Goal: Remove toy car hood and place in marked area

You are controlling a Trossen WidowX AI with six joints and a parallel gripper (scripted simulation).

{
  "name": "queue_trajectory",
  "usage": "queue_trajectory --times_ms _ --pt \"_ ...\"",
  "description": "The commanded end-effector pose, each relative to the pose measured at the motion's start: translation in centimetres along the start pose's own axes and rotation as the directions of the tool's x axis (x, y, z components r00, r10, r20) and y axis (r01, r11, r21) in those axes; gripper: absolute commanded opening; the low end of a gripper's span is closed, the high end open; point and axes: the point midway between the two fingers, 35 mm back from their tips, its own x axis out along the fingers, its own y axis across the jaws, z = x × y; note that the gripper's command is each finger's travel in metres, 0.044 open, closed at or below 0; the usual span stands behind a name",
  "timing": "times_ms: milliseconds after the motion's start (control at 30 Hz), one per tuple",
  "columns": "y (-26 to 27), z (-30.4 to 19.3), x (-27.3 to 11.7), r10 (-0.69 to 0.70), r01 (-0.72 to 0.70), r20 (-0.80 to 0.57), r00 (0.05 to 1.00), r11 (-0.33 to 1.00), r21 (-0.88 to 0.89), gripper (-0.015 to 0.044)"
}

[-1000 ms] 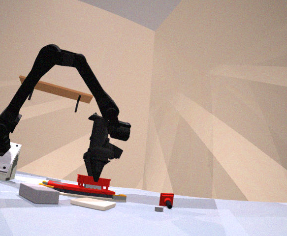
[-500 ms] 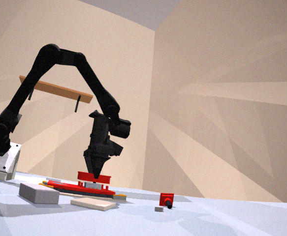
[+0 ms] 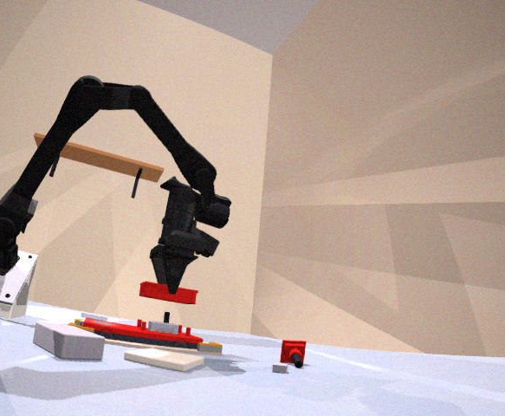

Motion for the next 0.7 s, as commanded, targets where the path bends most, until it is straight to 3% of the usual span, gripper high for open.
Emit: queue_trajectory --times_ms 0,200,667 --pt "-0.1 0.0 -1.4 0.006 -0.006 0.005 1.0 1.0 0.007 0.0" --pt "1.6 0.2 -0.8 0.011 -0.011 0.008 1.0 1.0 -0.011 0.0" --pt "11.8 -0.1 -1.7 0.038 -0.038 0.009 0.999 0.999 -0.019 0.0"
